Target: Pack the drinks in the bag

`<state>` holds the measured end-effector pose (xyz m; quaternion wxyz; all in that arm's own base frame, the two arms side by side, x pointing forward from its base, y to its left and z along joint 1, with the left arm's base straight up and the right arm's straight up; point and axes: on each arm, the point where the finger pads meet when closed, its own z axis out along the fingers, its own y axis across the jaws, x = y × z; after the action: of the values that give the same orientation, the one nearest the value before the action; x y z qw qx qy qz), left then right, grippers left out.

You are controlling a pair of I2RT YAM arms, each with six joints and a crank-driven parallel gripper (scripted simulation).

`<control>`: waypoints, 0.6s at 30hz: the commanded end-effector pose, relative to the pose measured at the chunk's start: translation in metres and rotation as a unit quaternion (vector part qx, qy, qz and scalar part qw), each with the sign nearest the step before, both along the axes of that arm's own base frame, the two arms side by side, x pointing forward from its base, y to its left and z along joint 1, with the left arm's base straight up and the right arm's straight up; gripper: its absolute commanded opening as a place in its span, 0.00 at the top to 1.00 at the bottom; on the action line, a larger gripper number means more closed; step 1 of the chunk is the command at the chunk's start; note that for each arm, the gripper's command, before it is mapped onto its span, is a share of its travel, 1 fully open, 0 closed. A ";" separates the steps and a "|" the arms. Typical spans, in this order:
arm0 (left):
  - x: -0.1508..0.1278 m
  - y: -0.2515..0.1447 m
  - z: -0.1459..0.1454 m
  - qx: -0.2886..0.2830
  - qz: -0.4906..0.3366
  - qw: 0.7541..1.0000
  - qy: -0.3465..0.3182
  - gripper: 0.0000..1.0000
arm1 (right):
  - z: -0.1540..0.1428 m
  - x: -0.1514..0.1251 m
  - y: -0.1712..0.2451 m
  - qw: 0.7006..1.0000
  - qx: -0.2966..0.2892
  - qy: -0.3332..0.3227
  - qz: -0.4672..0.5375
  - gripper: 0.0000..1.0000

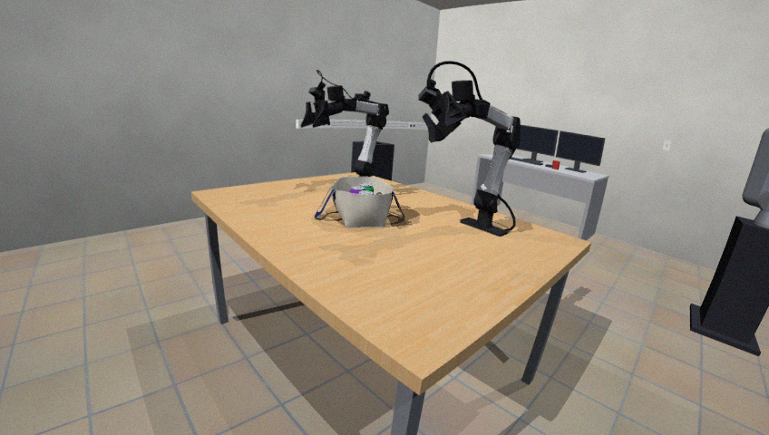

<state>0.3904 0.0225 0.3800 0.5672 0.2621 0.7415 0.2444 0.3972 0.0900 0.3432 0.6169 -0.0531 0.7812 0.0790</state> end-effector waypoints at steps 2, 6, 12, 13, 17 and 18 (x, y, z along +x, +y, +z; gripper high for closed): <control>0.007 -0.039 0.052 -0.135 -0.028 0.979 -0.154 0.09 | 0.043 0.004 -0.034 0.992 0.010 -0.119 -0.025 0.09; 0.000 -0.067 0.070 -0.212 -0.063 0.957 -0.188 0.09 | 0.048 -0.007 -0.064 0.986 -0.007 -0.158 -0.052 0.09; -0.006 -0.085 0.076 -0.264 -0.093 0.936 -0.212 0.09 | 0.044 -0.015 -0.085 0.982 -0.016 -0.172 -0.073 0.09; -0.006 -0.085 0.076 -0.264 -0.093 0.936 -0.212 0.09 | 0.044 -0.015 -0.085 0.982 -0.016 -0.172 -0.073 0.09; -0.004 -0.086 0.071 -0.251 -0.094 0.942 -0.200 0.09 | 0.043 -0.012 -0.089 0.983 -0.010 -0.165 -0.081 0.09; -0.006 -0.087 0.093 -0.237 -0.100 0.941 -0.220 0.09 | 0.065 -0.019 -0.090 0.978 -0.008 -0.187 -0.087 0.09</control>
<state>0.3860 -0.0608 0.4234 0.7312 0.1483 0.6637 0.0533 0.3809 -0.0022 0.3570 0.7030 0.0003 0.7112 0.0032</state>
